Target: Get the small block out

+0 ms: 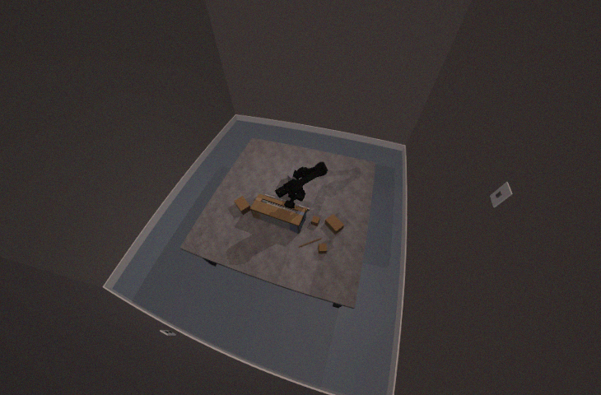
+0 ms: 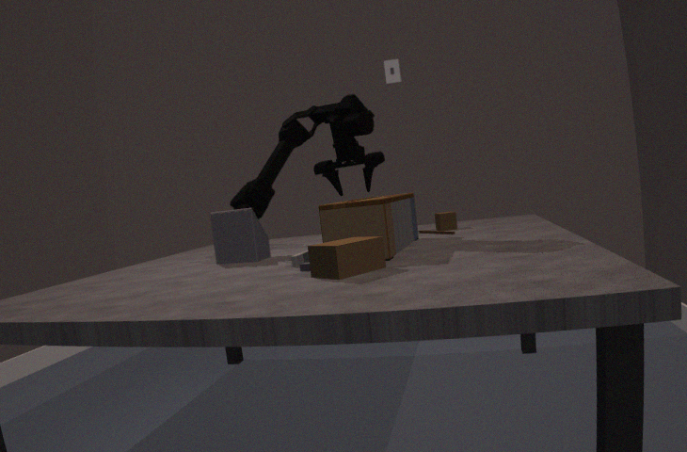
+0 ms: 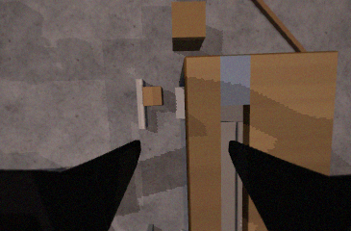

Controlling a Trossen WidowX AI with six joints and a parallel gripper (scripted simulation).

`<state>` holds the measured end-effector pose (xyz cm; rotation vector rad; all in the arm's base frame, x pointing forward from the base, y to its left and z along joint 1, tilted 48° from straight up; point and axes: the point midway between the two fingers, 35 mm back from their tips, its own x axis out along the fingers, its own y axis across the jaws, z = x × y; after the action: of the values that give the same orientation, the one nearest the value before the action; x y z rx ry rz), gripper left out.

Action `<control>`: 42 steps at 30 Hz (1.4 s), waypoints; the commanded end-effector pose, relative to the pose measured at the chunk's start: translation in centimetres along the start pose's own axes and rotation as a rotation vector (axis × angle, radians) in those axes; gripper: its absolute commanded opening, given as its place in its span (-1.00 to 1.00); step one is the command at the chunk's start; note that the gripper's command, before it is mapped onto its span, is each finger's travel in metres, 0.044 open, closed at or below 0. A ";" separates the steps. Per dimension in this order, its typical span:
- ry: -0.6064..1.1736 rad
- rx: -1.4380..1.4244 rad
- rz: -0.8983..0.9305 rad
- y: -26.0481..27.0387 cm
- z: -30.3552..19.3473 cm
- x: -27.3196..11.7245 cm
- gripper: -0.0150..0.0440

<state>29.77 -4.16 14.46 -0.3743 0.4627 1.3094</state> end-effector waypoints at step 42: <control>0.438 -1.613 -0.163 4.9 4.3 8.6 0.47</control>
<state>27.18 4.65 14.51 -1.9929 -0.3916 1.2137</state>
